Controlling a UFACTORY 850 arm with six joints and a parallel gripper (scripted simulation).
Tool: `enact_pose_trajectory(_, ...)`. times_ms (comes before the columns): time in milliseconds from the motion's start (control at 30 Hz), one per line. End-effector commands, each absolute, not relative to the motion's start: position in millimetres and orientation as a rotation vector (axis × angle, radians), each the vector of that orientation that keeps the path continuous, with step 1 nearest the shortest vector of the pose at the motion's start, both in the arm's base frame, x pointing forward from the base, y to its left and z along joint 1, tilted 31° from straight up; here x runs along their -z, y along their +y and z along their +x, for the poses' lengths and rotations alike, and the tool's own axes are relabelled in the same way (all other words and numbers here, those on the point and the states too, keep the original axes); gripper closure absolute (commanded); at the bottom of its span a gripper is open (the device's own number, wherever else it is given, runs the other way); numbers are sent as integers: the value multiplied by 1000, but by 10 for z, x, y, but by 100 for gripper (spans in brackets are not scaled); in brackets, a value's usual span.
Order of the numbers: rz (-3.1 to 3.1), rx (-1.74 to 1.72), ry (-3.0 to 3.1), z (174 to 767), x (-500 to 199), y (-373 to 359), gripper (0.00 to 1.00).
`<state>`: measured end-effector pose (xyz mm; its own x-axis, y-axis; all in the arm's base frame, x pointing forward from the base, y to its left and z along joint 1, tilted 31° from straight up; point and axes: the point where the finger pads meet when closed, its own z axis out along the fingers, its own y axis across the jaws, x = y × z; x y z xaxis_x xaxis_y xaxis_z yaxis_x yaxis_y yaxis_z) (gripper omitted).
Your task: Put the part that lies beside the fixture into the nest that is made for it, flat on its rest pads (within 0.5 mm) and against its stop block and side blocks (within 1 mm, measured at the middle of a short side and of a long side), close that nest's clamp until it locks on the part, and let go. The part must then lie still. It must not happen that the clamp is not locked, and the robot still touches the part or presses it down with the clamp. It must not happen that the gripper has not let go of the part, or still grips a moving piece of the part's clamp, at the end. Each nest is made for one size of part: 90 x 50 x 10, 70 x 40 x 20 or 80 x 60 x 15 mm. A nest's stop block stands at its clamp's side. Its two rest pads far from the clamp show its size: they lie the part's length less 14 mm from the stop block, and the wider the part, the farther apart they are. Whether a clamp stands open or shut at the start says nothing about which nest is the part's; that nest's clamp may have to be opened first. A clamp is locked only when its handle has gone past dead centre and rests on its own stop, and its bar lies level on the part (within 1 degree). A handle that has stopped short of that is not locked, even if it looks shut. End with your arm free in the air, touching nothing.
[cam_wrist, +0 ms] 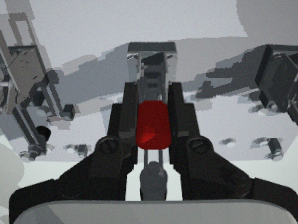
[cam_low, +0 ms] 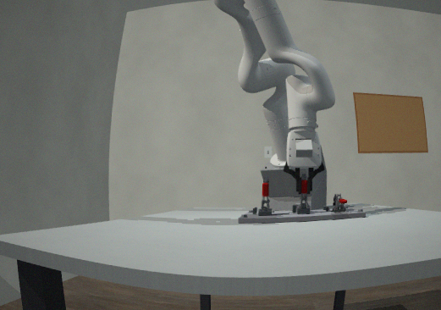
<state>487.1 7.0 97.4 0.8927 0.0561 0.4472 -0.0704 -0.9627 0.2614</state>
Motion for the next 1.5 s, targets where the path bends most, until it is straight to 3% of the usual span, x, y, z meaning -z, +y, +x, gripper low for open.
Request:
enact_pose_trajectory(0, 2788, -672, -11, 4874, -978, 73, 100)
enact_pose_trajectory(1467, 2788, -672, -11, 4919, -1003, 76, 100)
